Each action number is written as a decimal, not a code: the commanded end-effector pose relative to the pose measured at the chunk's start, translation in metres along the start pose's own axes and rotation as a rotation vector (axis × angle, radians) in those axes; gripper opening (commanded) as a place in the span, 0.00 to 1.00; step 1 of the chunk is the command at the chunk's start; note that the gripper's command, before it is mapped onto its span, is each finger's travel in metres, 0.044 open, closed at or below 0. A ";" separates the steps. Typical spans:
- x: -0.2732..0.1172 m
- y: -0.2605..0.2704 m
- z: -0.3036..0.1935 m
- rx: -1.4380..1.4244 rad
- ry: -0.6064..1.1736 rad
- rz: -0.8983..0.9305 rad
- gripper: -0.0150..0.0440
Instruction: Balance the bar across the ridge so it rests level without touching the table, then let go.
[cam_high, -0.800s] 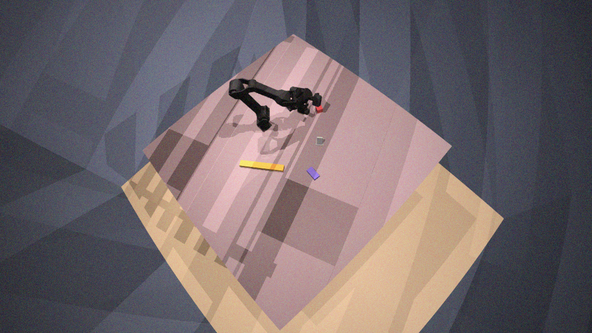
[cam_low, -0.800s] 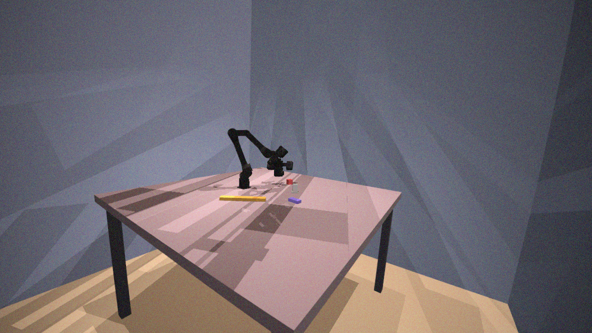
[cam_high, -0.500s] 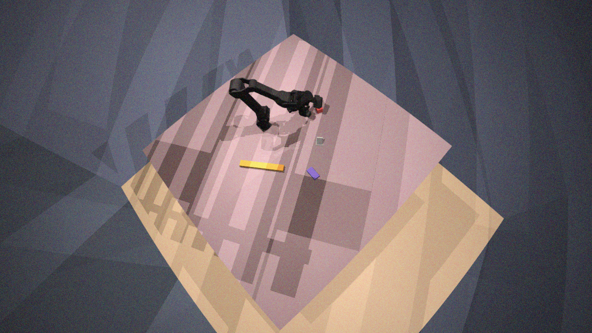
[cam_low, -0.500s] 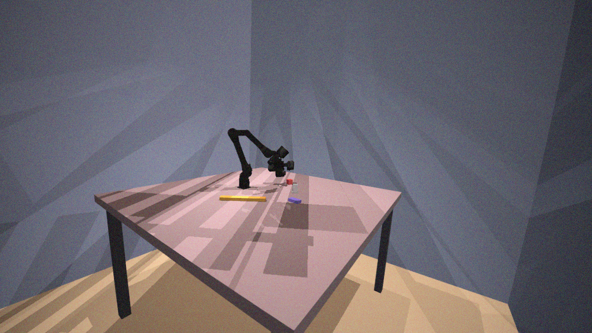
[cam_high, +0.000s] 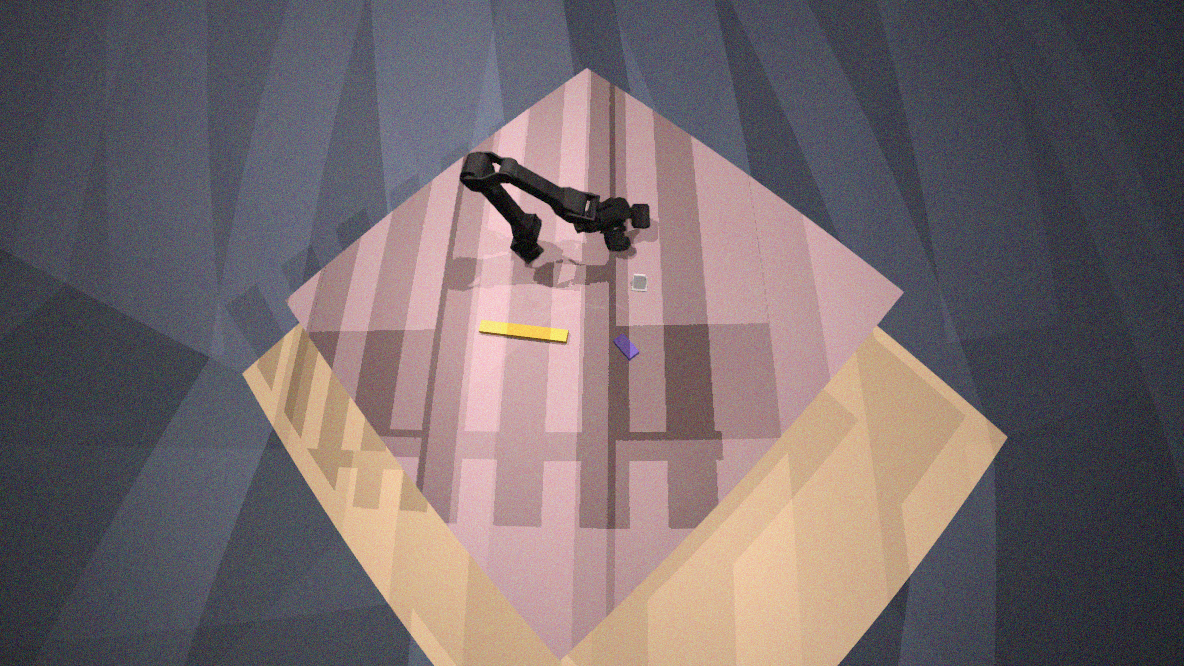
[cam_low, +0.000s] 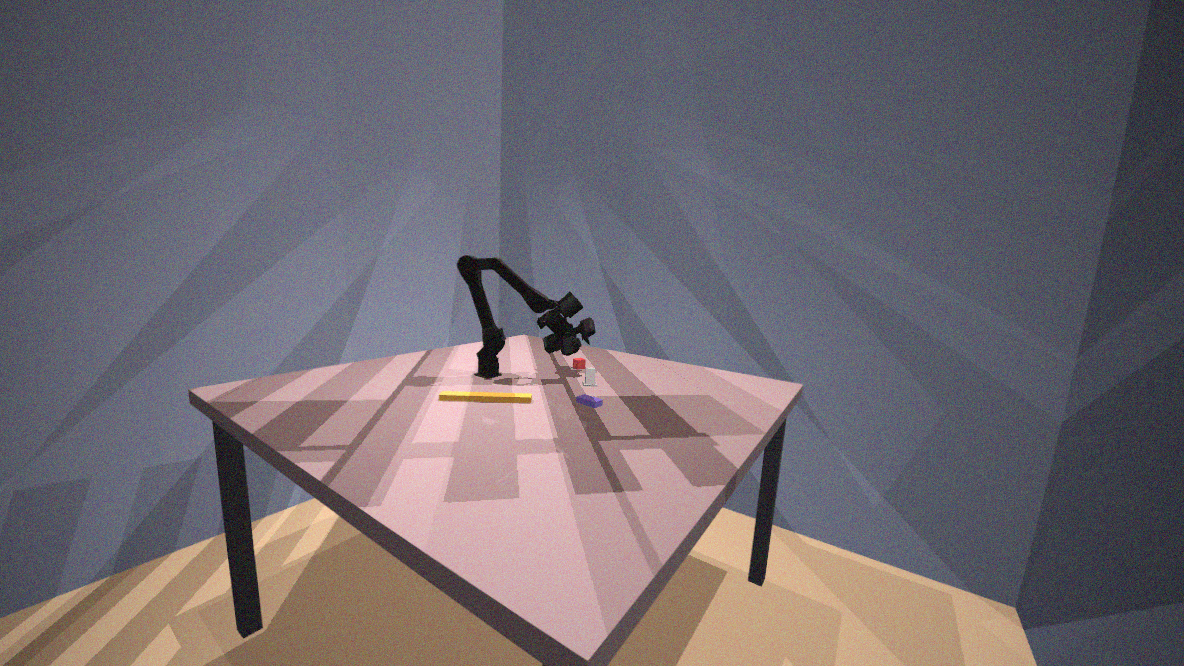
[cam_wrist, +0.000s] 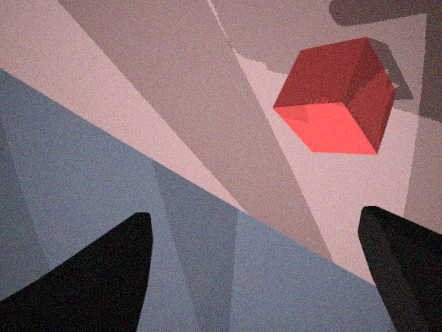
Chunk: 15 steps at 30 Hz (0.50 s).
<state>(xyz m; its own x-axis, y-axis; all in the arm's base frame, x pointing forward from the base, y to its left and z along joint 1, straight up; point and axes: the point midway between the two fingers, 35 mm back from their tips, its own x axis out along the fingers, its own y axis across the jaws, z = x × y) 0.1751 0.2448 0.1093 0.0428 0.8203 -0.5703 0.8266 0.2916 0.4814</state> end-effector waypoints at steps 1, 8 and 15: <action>-0.008 0.011 0.016 -0.080 -0.061 0.024 0.79; -0.025 0.024 0.043 -0.203 -0.162 0.044 0.79; -0.045 0.034 0.070 -0.318 -0.268 0.045 0.79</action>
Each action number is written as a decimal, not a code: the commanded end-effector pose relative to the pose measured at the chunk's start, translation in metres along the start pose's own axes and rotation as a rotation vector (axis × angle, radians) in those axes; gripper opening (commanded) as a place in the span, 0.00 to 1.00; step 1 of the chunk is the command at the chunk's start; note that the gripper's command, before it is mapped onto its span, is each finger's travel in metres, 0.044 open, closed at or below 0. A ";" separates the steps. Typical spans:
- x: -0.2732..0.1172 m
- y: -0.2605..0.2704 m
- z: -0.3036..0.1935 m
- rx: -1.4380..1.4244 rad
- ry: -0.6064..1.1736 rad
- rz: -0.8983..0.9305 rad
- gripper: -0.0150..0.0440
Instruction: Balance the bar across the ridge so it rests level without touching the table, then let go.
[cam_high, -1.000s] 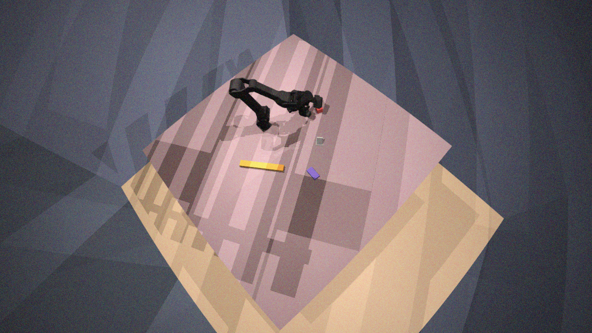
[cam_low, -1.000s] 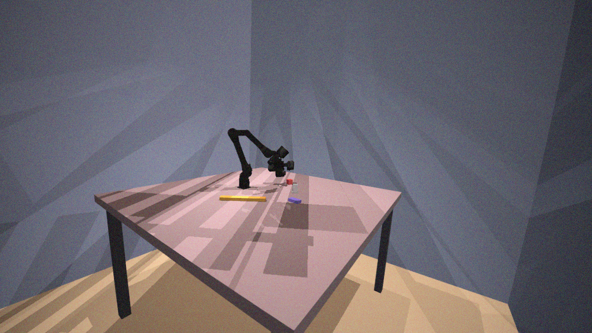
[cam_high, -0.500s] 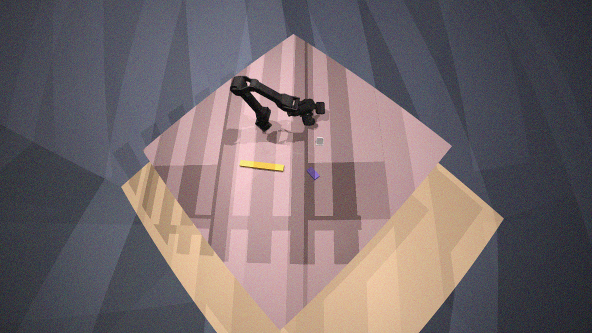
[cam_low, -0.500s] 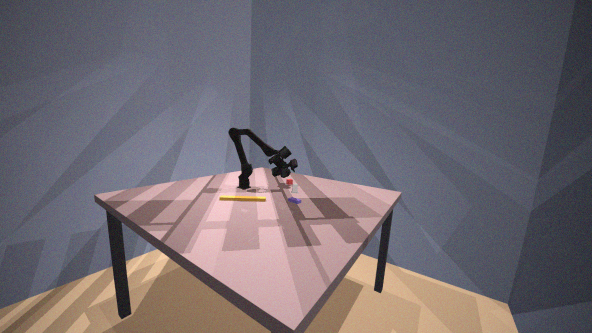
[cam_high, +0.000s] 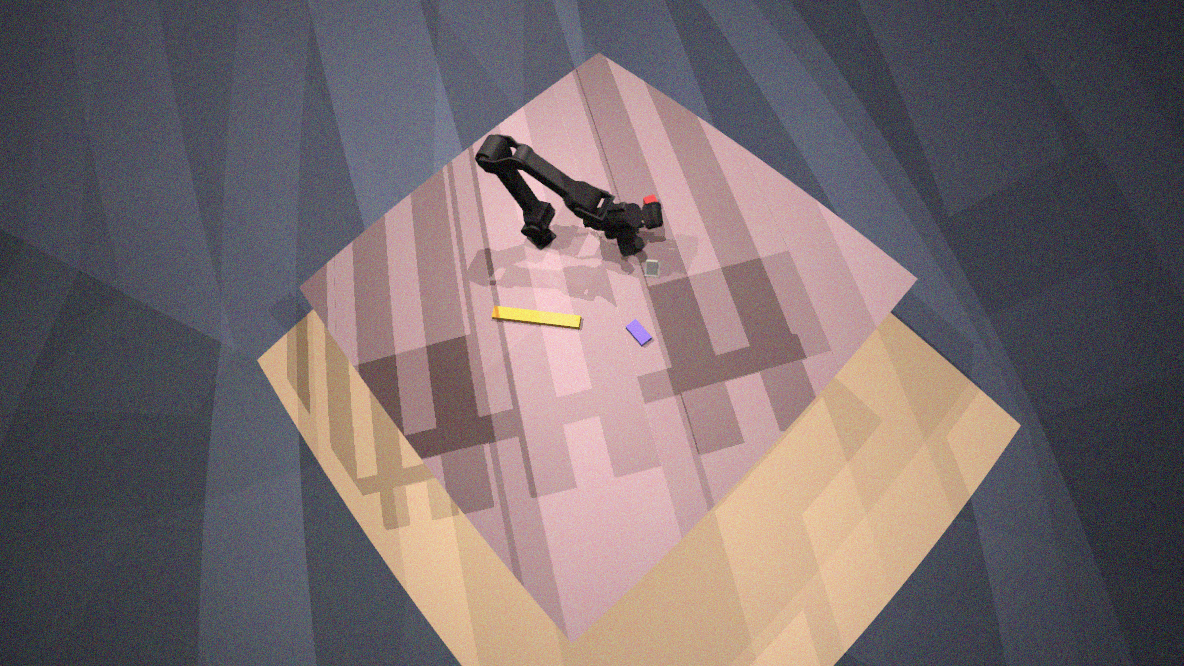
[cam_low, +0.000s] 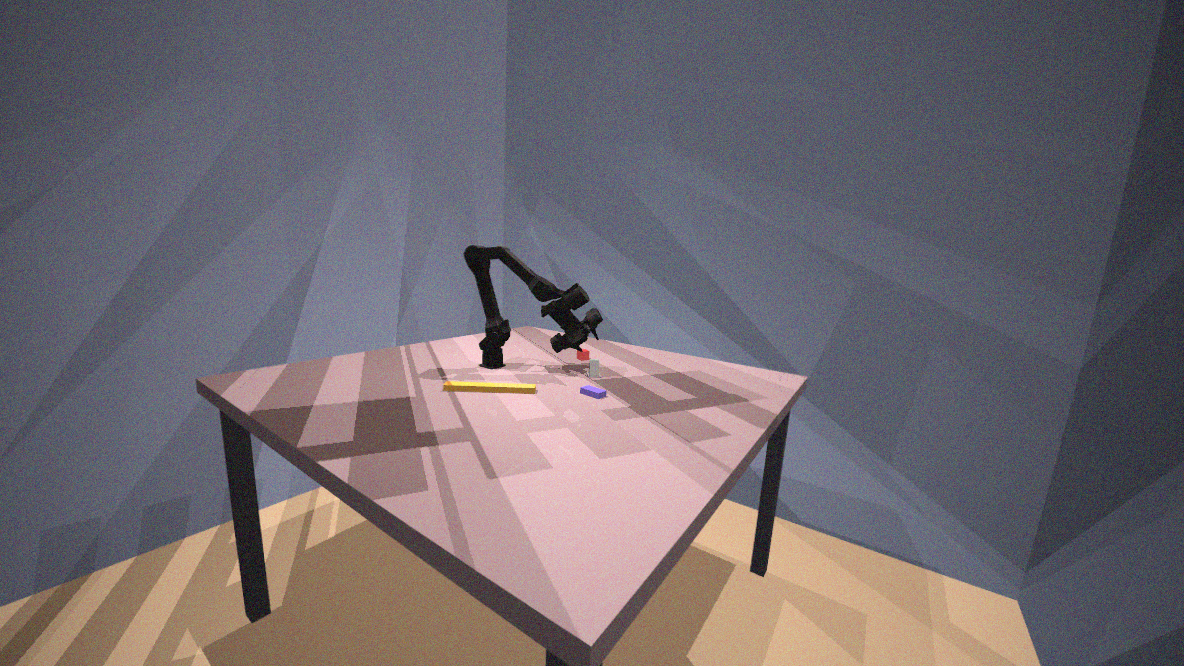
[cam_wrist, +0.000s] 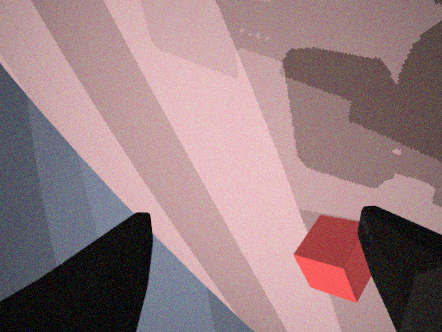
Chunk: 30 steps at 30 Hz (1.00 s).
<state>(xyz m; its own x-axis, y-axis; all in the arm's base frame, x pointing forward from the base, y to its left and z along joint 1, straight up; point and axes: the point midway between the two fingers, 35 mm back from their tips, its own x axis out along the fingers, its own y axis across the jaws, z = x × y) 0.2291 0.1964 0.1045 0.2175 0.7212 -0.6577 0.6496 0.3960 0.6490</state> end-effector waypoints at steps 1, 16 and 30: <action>-0.009 0.003 0.021 -0.074 -0.065 -0.004 0.79; -0.044 -0.003 0.082 -0.330 -0.247 -0.090 0.79; -0.086 -0.020 0.129 -0.552 -0.356 -0.242 0.79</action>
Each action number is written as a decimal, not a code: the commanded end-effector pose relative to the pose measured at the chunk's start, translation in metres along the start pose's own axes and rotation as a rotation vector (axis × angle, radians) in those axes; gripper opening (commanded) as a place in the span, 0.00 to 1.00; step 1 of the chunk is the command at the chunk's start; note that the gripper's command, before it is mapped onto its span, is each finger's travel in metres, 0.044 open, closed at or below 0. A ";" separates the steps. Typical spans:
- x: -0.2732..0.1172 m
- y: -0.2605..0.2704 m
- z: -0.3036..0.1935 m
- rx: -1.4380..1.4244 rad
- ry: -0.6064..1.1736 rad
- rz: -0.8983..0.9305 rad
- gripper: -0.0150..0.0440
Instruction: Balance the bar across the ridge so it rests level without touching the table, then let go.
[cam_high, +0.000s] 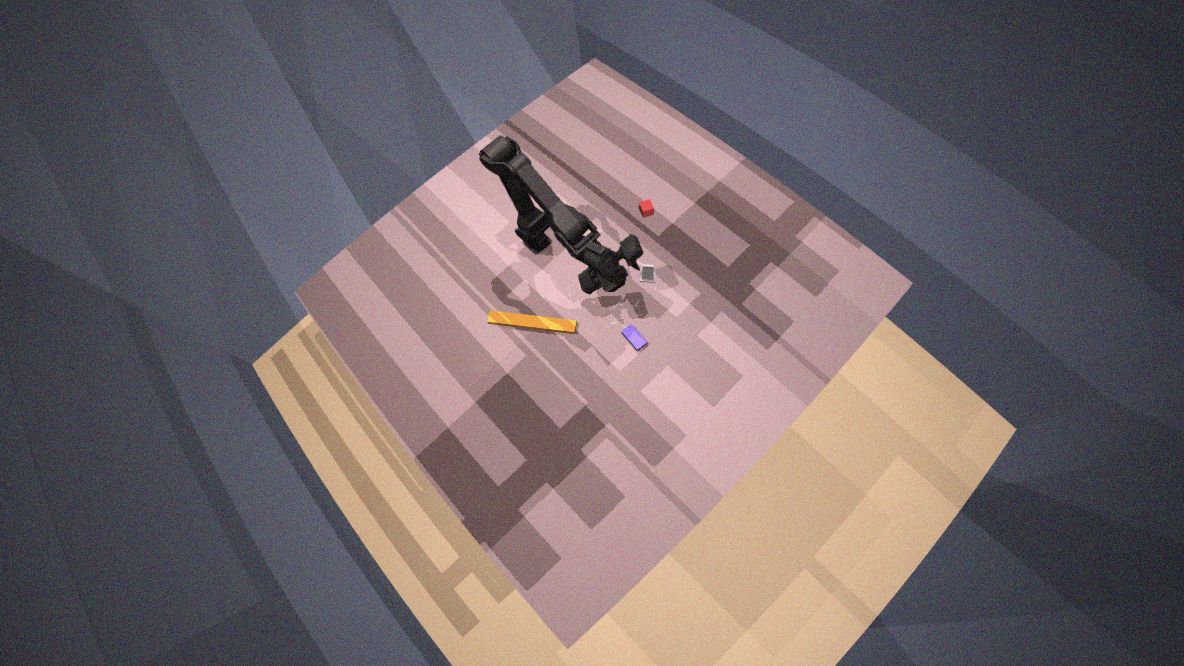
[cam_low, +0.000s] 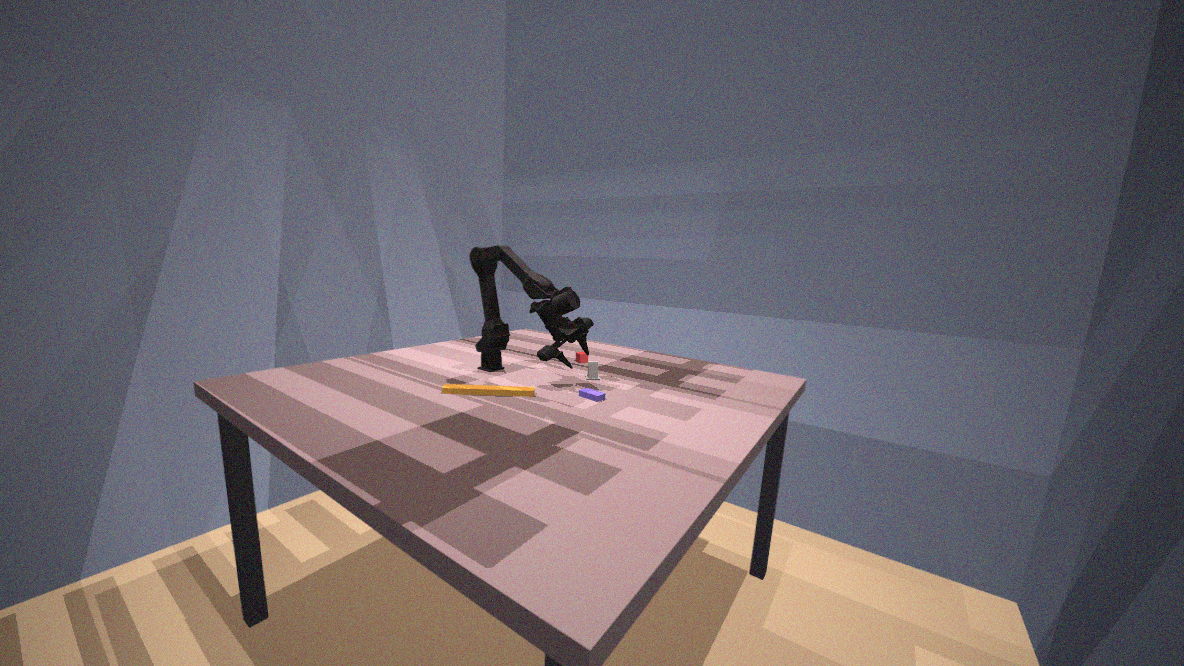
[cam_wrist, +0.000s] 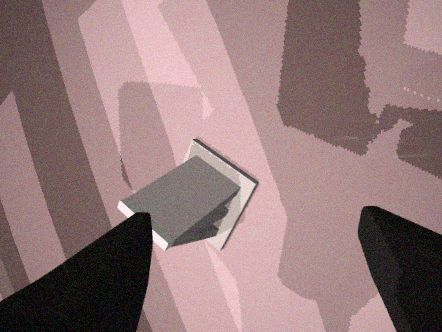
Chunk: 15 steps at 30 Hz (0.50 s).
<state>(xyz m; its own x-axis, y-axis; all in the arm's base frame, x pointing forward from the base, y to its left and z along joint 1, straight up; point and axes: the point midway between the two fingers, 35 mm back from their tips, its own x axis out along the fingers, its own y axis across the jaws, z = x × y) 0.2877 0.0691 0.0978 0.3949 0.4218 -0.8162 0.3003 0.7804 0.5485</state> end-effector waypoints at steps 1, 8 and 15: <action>-0.007 -0.014 0.013 -0.074 -0.022 -0.048 0.79; -0.021 -0.040 0.028 -0.190 -0.037 -0.127 0.79; -0.035 -0.065 0.040 -0.301 -0.033 -0.205 0.79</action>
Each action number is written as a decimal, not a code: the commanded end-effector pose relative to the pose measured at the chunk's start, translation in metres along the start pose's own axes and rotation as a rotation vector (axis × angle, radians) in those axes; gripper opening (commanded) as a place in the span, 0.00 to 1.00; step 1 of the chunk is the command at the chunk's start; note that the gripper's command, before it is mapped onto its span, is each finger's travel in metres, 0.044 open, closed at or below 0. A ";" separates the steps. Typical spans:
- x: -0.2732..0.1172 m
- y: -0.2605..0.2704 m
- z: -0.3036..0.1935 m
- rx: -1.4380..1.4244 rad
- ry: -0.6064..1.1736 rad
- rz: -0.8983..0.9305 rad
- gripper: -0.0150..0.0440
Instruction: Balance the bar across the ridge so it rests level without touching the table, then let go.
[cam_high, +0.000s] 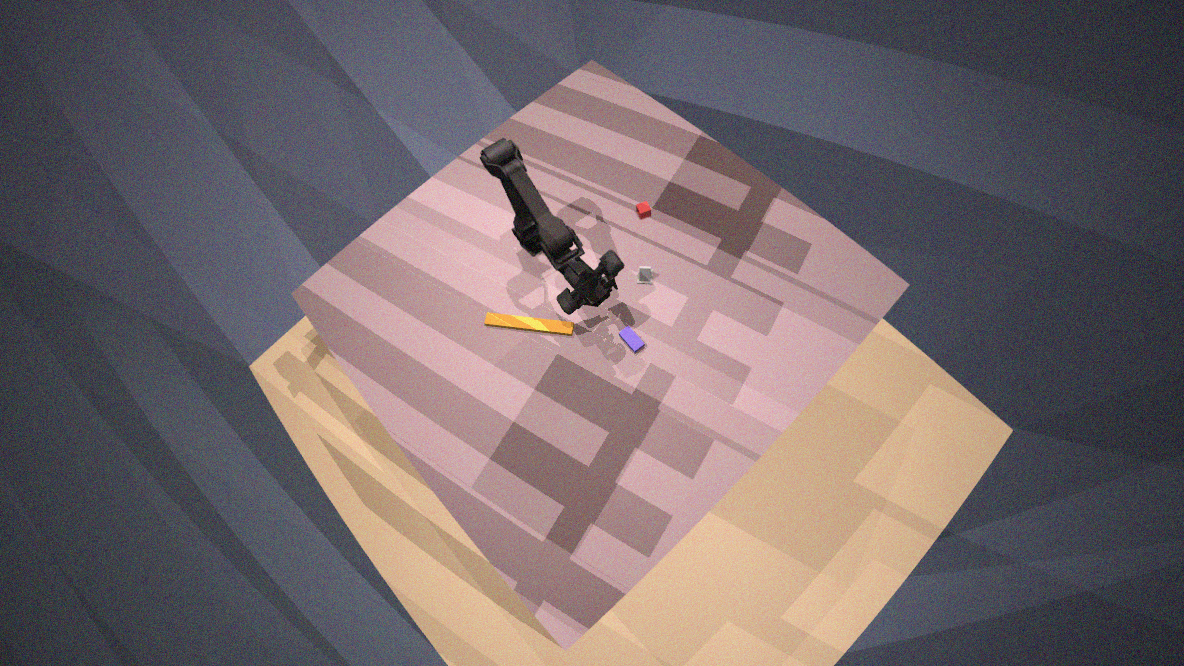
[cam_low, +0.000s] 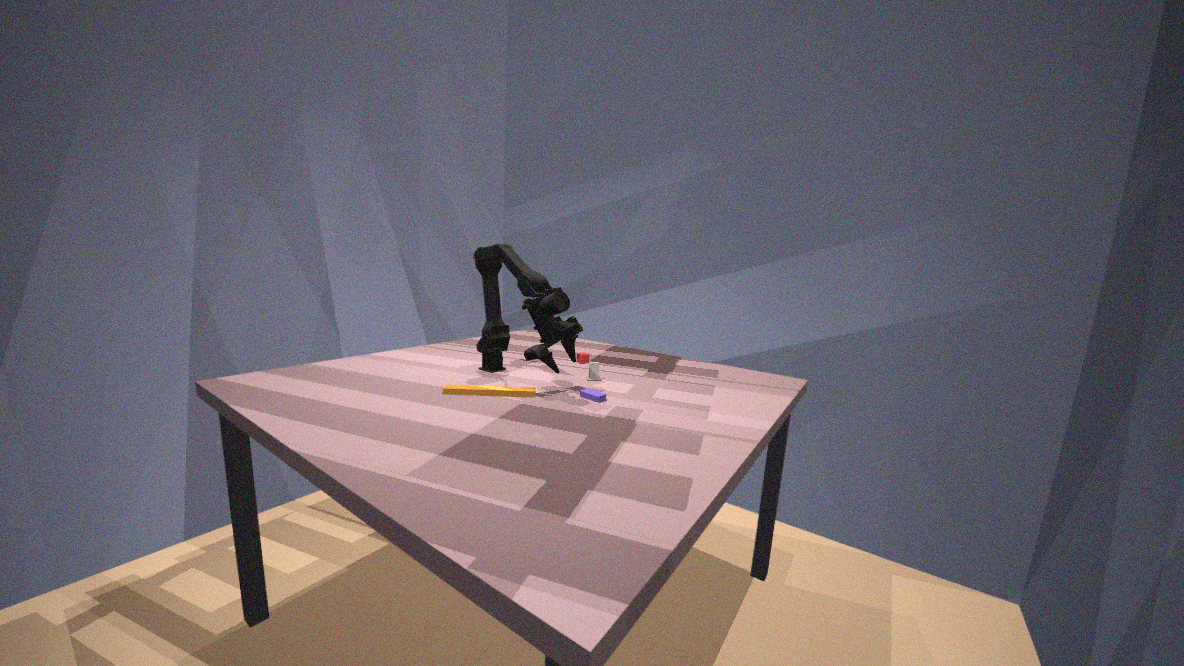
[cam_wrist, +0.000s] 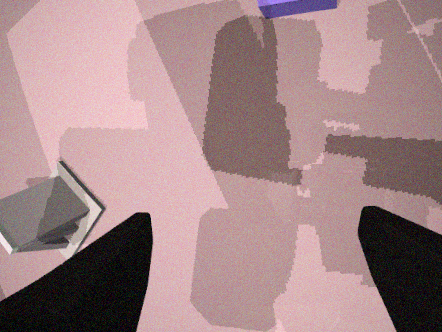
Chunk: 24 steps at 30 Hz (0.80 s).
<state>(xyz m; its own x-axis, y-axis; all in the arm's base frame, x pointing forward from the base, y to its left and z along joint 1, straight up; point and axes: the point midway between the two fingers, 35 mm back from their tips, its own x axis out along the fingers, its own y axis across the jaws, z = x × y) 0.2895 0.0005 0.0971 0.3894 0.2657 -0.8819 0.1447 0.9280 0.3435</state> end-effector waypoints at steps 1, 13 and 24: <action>-0.007 -0.019 0.004 -0.070 0.005 -0.048 0.79; -0.028 -0.068 0.004 -0.260 0.061 -0.159 0.79; -0.050 -0.110 -0.004 -0.433 0.149 -0.228 0.79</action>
<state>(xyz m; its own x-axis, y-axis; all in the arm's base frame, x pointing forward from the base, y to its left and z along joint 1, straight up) 0.2569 -0.1004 0.1008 0.2760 0.0708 -0.9586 -0.1445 0.9890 0.0314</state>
